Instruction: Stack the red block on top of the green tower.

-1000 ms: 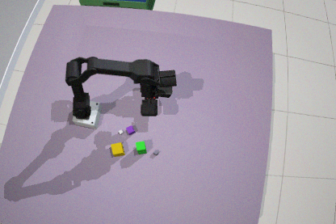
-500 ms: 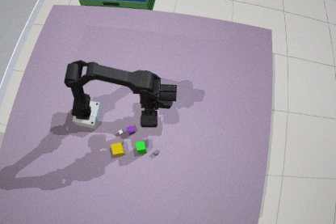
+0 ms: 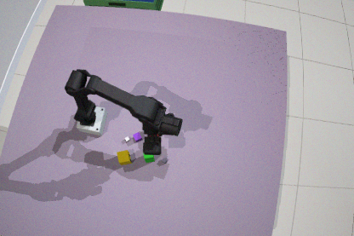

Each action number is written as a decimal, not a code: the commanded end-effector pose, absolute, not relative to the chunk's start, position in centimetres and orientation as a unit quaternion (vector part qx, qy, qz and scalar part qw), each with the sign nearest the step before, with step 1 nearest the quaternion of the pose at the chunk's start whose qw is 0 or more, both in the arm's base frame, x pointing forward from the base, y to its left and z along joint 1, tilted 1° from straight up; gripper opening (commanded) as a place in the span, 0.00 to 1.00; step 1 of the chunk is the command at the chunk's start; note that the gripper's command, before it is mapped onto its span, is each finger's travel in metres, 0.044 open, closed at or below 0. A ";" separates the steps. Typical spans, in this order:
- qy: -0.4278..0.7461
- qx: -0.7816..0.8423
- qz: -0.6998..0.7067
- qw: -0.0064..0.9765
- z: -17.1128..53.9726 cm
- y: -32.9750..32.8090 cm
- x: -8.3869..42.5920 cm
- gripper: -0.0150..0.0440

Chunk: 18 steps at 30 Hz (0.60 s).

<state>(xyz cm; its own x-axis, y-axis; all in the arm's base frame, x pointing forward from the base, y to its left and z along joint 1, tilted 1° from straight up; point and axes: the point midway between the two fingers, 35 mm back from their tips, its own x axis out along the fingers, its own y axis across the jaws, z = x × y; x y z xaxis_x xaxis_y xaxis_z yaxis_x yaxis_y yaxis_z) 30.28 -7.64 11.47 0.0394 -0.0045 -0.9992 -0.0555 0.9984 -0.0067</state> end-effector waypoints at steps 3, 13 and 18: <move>0.695 -0.021 0.020 0.719 11.3 -10.4 29.1 0.25; 0.695 -0.025 0.021 0.718 11.2 -13.2 27.7 0.25; 0.695 -0.025 0.021 0.718 9.6 -13.2 27.8 0.25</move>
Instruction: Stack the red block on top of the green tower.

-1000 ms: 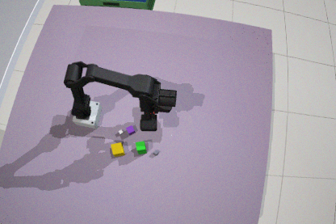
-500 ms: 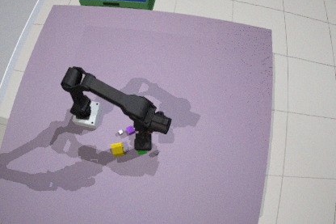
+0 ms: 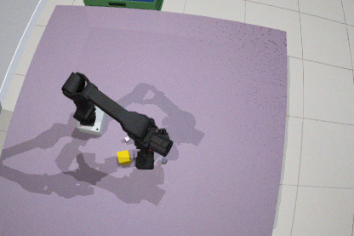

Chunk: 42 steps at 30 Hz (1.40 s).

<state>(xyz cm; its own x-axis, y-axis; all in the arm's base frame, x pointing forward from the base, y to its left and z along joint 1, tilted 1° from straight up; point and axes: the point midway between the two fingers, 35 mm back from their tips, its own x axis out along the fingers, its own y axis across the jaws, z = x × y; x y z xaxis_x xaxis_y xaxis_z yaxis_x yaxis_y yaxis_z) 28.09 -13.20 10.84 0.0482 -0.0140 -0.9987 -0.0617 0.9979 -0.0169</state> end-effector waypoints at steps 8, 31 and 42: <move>0.695 -0.025 0.021 0.718 8.4 -13.2 27.8 0.25; 0.695 -0.025 0.021 0.718 6.6 -13.2 27.8 0.25; 0.695 -0.025 0.021 0.718 6.4 -13.2 27.8 0.25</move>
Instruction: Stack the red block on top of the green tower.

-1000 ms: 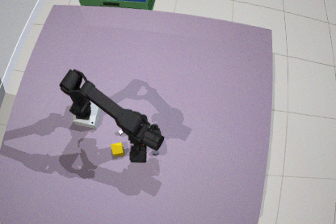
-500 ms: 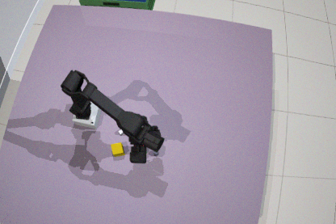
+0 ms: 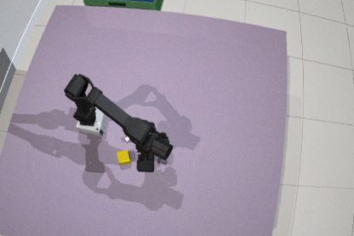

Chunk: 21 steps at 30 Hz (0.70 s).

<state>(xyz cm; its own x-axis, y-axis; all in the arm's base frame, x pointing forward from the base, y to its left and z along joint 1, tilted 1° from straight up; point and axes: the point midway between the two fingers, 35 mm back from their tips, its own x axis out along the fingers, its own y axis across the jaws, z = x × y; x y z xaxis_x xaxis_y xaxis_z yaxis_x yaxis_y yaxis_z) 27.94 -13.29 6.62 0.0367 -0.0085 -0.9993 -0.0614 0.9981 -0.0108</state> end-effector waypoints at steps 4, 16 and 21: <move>0.695 -0.025 0.021 0.718 6.4 -13.2 27.8 0.25; 0.695 -0.025 0.021 0.718 7.1 -13.3 27.9 0.25; 0.697 -0.024 0.020 0.716 6.7 -13.2 27.7 0.43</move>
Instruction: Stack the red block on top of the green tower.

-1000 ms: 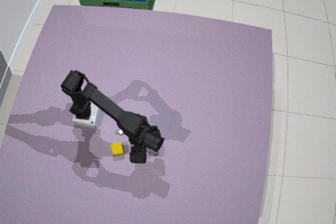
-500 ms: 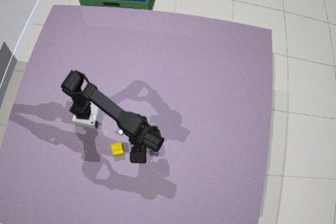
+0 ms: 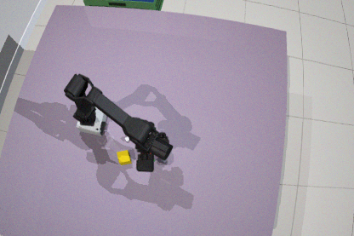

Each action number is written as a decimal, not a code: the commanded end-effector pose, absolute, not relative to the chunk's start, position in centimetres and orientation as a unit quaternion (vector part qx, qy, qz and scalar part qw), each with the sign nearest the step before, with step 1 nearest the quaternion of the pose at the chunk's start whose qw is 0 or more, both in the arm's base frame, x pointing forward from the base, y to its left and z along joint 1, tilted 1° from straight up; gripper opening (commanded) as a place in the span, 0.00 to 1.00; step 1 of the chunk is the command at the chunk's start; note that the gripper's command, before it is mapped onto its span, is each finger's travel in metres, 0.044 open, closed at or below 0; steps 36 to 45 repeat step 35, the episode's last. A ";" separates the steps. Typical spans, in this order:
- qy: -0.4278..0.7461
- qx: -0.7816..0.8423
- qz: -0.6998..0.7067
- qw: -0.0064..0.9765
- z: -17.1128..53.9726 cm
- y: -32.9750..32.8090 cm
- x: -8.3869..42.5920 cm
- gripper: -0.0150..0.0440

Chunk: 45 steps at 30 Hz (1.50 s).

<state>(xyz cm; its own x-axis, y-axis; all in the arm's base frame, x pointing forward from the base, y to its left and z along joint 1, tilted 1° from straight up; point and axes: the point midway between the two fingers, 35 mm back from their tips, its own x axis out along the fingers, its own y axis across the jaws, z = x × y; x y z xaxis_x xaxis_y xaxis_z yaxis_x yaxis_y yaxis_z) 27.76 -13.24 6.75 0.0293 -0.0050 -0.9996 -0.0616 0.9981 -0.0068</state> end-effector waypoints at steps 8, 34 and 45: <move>0.697 -0.024 0.020 0.716 6.7 -13.2 27.7 0.79; 0.697 -0.024 0.020 0.716 6.7 -13.2 27.7 1.00; 0.697 -0.024 0.020 0.716 6.7 -13.2 27.7 1.00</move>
